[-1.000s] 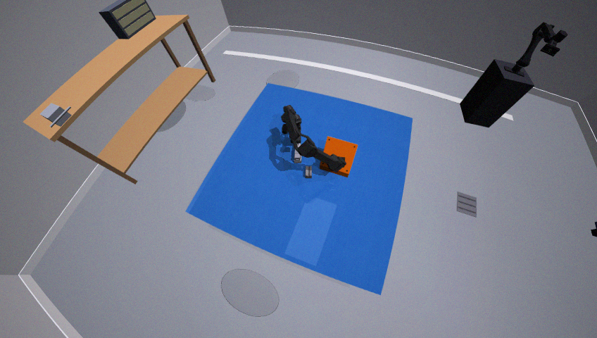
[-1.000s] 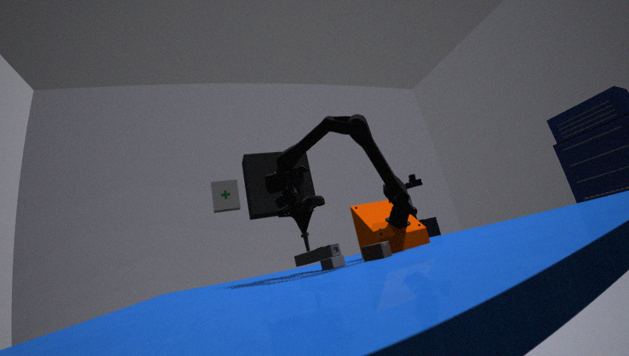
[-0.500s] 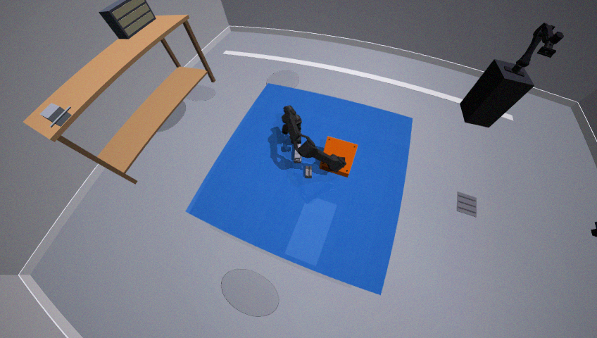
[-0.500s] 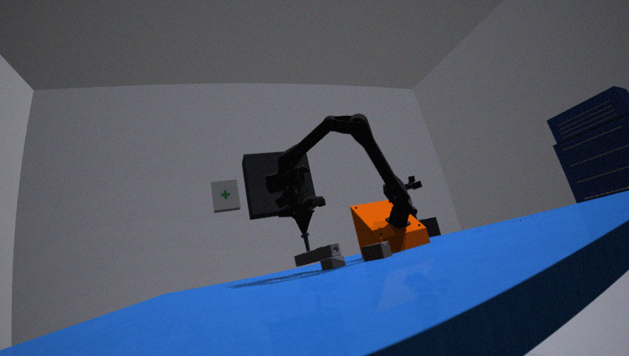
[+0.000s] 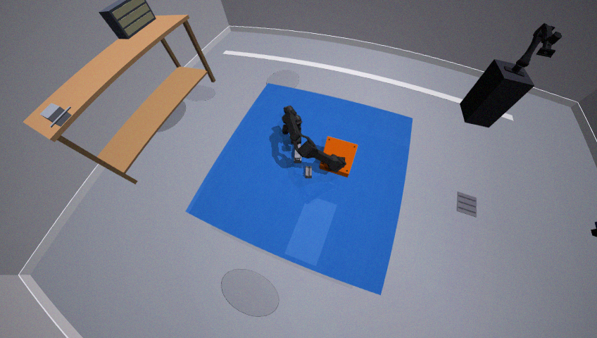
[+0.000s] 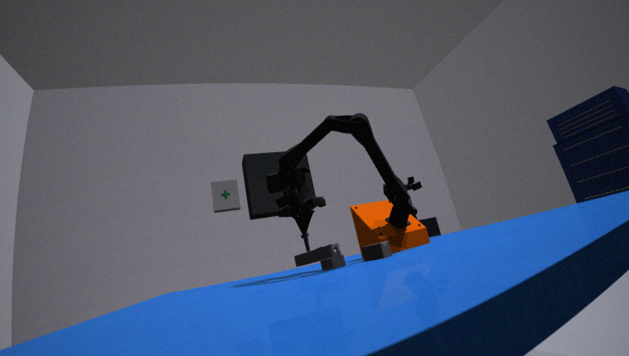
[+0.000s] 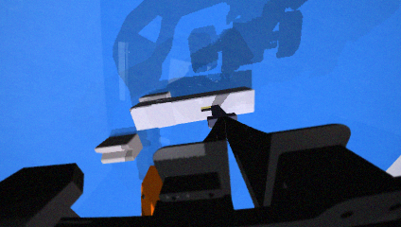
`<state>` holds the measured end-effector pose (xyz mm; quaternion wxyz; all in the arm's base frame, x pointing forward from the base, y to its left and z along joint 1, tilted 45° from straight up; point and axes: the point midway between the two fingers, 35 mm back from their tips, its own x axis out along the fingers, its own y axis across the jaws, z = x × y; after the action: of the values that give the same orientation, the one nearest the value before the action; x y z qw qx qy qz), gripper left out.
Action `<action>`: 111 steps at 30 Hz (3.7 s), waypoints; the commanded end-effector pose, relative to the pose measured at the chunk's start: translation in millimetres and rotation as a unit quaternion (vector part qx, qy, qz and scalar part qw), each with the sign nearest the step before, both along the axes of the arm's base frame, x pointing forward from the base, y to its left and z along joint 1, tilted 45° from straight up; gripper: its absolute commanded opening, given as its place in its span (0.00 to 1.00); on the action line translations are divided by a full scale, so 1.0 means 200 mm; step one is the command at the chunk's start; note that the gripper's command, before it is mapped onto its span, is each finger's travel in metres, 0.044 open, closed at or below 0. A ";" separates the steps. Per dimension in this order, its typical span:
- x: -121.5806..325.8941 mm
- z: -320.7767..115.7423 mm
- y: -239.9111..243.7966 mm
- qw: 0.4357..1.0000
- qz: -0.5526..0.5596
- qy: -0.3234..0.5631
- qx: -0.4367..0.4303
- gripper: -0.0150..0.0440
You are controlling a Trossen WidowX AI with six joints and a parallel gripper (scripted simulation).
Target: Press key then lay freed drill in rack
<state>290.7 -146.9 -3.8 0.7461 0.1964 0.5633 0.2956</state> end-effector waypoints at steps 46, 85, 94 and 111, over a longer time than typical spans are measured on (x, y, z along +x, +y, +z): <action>0.00 0.21 0.02 0.990 0.112 -0.079 -0.021 1.00; -0.12 0.33 0.78 0.713 0.516 -0.463 -0.107 1.00; -0.10 0.27 0.81 0.713 0.516 -0.463 -0.107 1.00; -0.08 0.15 0.88 0.713 0.515 -0.464 -0.106 1.00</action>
<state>276.1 25.2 31.8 0.6603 -0.3726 0.1874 0.6245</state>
